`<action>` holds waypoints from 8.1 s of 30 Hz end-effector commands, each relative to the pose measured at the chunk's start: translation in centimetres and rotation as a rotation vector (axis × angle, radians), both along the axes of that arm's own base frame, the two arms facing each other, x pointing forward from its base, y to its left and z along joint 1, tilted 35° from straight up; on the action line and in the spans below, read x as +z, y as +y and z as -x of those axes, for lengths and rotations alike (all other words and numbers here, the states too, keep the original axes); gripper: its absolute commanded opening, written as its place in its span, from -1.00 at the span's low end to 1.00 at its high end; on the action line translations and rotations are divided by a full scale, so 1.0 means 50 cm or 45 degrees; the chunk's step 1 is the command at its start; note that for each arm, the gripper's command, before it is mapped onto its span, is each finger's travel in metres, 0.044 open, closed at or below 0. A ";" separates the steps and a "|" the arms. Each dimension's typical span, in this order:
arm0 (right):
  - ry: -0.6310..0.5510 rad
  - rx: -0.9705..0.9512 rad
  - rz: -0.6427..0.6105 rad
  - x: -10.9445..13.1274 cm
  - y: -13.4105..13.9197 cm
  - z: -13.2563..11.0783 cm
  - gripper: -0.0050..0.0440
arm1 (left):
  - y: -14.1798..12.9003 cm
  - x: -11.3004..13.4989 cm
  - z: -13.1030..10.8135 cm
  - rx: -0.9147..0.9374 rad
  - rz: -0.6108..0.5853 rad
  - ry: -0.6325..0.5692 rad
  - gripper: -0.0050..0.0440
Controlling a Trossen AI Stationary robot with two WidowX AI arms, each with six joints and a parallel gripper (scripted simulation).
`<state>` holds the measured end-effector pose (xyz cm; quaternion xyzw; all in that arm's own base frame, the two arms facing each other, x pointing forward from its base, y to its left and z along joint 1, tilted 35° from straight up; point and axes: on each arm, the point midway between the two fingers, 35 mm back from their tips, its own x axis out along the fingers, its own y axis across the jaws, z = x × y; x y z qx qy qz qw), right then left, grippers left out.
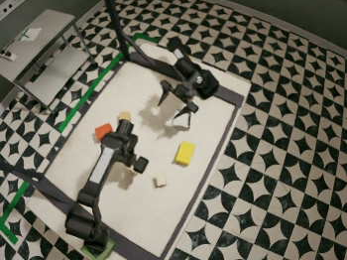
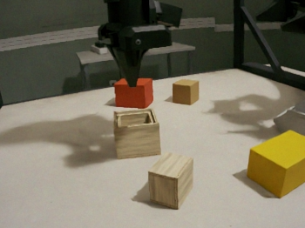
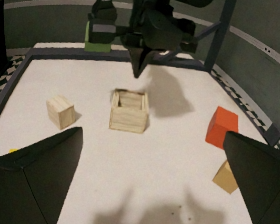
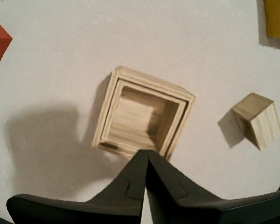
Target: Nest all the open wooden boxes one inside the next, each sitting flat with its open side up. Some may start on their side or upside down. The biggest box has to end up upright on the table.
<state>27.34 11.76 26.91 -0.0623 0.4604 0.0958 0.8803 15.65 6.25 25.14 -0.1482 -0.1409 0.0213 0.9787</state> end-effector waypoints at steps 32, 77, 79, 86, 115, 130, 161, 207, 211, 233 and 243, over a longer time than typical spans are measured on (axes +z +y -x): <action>-0.035 -0.398 -0.265 0.017 -0.039 -0.006 0.84 | 0.045 0.046 -0.011 0.107 -0.011 0.056 0.84; -0.182 -0.723 -0.432 -0.011 -0.152 -0.063 0.84 | 0.164 0.029 -0.057 0.269 -0.030 0.677 0.84; -0.186 -0.732 -0.437 -0.011 -0.155 -0.064 0.84 | 0.165 0.027 -0.058 0.265 -0.033 0.702 0.84; -0.222 -0.798 -0.469 -0.017 -0.182 -0.072 0.84 | 0.169 0.005 -0.061 0.215 -0.061 0.891 0.84; -0.356 -1.019 -0.571 -0.036 -0.277 -0.087 0.84 | 0.112 -0.057 -0.026 -0.296 -0.200 1.546 0.84; -0.332 -1.031 -0.555 -0.118 -0.270 -0.145 0.84 | 0.107 -0.059 -0.023 -0.317 -0.198 1.559 0.84; -0.344 -1.026 -0.560 -0.162 -0.263 -0.179 0.31 | 0.107 -0.059 -0.023 -0.317 -0.198 1.559 0.84; -0.040 -0.957 -0.611 -0.131 -0.280 -0.184 -1.00 | 0.107 -0.059 -0.023 -0.317 -0.198 1.559 0.84; 0.003 -0.948 -0.618 -0.128 -0.282 -0.185 -1.00 | 0.107 -0.059 -0.023 -0.317 -0.198 1.559 0.84; 0.272 -0.884 -0.660 -0.111 -0.295 -0.188 -1.00 | 0.107 -0.059 -0.023 -0.317 -0.198 1.559 0.84; 0.431 -0.843 -0.672 -0.101 -0.303 -0.191 -1.00 | 0.107 -0.059 -0.023 -0.317 -0.198 1.559 0.84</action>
